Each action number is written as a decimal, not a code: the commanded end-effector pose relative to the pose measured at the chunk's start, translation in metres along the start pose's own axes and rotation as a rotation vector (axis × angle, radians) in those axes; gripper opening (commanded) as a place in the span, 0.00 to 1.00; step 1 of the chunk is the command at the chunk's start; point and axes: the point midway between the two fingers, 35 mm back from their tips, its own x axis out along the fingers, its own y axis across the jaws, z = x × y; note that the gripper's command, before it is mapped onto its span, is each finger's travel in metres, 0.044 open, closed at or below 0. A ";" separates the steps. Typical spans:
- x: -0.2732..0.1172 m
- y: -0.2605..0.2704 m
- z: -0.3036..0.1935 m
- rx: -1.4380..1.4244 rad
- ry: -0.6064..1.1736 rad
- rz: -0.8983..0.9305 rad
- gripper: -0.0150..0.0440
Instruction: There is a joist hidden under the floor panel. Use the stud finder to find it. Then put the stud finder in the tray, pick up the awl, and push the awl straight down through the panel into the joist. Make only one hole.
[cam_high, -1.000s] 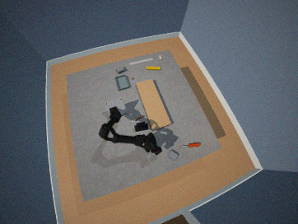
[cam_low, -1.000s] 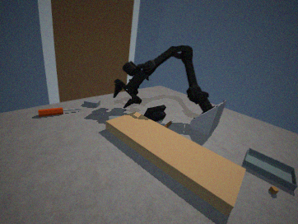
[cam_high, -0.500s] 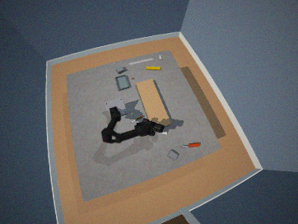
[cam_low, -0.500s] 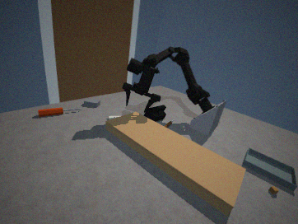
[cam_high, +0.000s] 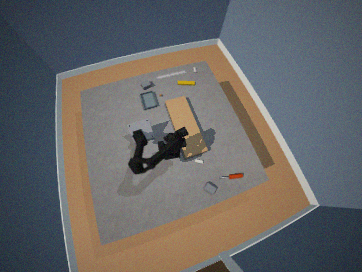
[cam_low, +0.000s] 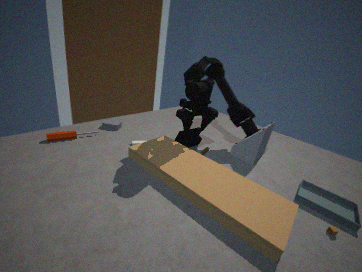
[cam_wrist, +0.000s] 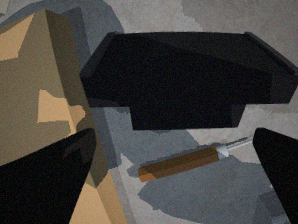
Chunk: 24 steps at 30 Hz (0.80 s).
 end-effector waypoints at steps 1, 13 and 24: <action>-0.001 -0.004 0.002 -0.028 -0.031 -0.005 1.00; -0.001 -0.011 0.001 -0.028 -0.030 -0.006 1.00; 0.016 -0.010 -0.002 -0.028 -0.025 -0.006 1.00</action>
